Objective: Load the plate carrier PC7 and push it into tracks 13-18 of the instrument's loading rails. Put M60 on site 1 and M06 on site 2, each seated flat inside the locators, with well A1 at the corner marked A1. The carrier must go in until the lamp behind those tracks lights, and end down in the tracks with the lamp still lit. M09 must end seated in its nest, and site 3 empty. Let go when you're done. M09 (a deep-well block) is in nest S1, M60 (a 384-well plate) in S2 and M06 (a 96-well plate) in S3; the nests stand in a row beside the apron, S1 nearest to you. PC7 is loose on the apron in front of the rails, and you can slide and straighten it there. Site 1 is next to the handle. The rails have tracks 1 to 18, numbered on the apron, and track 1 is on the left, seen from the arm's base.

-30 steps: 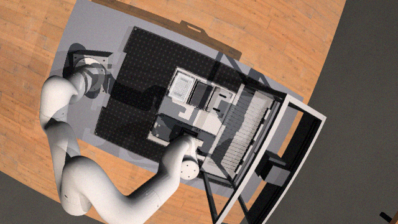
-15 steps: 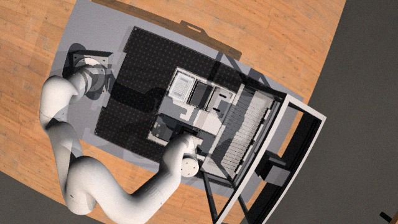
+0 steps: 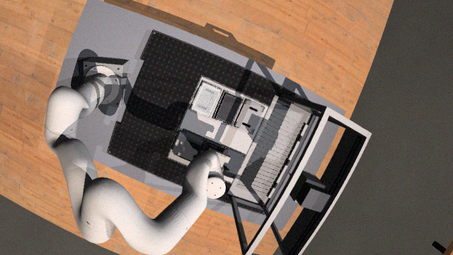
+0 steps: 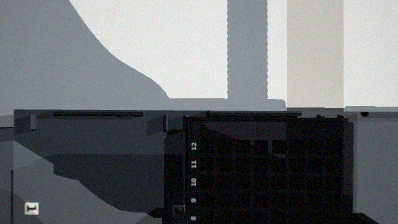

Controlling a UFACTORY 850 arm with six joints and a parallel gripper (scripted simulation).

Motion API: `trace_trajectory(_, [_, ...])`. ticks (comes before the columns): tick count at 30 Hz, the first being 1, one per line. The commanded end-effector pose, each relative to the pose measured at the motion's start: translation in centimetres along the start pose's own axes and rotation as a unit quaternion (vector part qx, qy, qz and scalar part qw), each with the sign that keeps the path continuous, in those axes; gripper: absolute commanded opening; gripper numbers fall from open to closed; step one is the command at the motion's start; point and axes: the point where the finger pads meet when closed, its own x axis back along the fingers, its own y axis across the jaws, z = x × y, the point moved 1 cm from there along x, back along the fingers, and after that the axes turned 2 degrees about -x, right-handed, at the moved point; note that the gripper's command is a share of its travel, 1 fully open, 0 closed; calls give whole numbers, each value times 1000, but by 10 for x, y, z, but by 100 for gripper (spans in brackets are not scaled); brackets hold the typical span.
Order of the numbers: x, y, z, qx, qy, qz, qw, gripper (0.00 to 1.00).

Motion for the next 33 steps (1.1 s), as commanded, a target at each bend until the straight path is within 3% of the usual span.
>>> trace_trajectory(1, [-6, 1, 0, 0, 0, -2, 1000, 0])
trace_trajectory(10, [-17, 1, 0, 0, 0, -2, 1000, 0])
trace_trajectory(33, [-19, 1, 0, 0, 0, -2, 1000, 0])
